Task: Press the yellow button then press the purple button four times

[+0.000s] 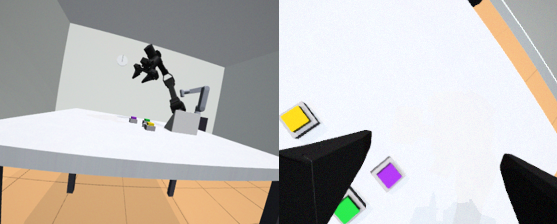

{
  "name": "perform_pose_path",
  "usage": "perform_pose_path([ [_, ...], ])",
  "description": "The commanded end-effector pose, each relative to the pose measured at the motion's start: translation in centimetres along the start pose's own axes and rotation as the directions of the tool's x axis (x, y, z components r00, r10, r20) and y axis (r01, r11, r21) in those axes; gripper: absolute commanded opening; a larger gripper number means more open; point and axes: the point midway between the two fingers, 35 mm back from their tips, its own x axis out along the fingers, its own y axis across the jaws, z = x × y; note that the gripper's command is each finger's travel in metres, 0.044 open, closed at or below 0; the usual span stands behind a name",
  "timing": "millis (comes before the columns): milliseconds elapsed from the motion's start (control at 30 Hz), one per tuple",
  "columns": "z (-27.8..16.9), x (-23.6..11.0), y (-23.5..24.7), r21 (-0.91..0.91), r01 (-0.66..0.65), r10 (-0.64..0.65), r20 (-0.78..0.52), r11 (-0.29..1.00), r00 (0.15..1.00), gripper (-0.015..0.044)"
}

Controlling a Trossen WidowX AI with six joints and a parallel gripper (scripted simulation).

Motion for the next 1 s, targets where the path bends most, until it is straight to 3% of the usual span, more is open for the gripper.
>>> perform_pose_path([
  [0, 1.1, 3.5, 6.3, 0.250, -0.107, 0.141, -0.126, 0.962, 0.982, 0.0400],
  [267, 0.6, 6.4, 12.3, 0.499, -0.076, 0.243, -0.280, 0.863, 0.929, 0.0400],
  [533, -1.4, 8.5, 18.0, 0.682, 0.105, 0.306, -0.453, 0.724, 0.837, 0.0400],
  [933, -1.5, 8.6, 18.2, 0.687, 0.116, 0.307, -0.461, 0.717, 0.832, 0.0400],
  [967, -1.6, 8.8, 18.3, 0.687, 0.116, 0.307, -0.461, 0.717, 0.832, 0.0374],
])
